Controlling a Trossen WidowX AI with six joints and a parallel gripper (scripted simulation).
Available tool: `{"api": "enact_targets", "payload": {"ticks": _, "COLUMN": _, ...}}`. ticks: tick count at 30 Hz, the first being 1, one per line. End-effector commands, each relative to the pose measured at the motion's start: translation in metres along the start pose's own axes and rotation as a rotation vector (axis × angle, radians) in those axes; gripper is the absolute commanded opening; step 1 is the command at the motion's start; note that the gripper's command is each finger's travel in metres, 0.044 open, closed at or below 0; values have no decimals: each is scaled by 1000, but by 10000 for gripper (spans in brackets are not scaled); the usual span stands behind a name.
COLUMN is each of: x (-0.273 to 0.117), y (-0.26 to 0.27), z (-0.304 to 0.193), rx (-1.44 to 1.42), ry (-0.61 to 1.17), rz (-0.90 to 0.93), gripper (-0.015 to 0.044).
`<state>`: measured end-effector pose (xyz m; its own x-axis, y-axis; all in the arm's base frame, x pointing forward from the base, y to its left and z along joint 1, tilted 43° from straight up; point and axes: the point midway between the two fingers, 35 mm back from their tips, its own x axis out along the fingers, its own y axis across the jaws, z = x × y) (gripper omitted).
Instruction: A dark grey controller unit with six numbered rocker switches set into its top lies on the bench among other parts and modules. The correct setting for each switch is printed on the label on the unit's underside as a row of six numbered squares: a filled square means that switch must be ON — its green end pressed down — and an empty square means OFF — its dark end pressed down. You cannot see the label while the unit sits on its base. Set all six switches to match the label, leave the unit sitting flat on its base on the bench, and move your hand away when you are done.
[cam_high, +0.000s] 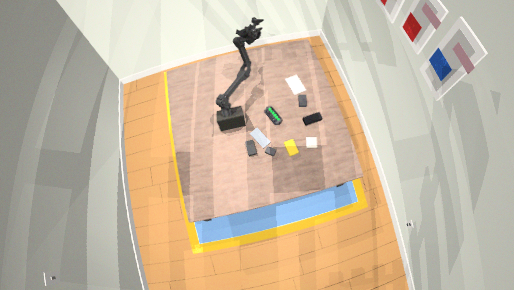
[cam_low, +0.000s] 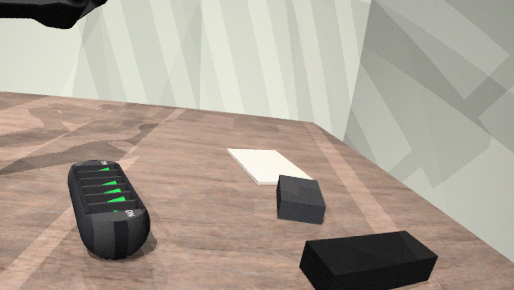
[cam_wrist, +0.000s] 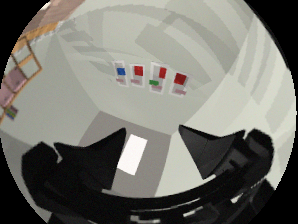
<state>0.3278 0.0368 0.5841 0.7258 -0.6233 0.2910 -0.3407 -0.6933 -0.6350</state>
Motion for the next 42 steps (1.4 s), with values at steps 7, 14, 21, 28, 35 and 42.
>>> {"api": "enact_targets", "payload": {"ticks": 7, "x": -13, "y": -4, "z": -22, "rx": 73, "ry": 9, "rz": -81, "gripper": 216}}
{"api": "enact_targets", "payload": {"ticks": 14, "x": -43, "y": -7, "z": -95, "rx": 366, "ry": 26, "rz": -200, "gripper": 32}}
{"api": "enact_targets", "payload": {"ticks": 21, "x": -63, "y": 15, "z": -170, "rx": 595, "ry": 65, "rz": -306, "gripper": 0}}
{"api": "enact_targets", "payload": {"ticks": 28, "x": -71, "y": 61, "z": -238, "rx": 946, "ry": 48, "rz": -368, "gripper": 0}}
{"api": "enact_targets", "payload": {"ticks": 35, "x": -60, "y": 110, "z": -277, "rx": 1220, "ry": 20, "rz": -383, "gripper": 0}}
{"api": "enact_targets", "payload": {"ticks": 42, "x": -33, "y": 160, "z": -299, "rx": 1497, "ry": -18, "rz": -366, "gripper": 0}}
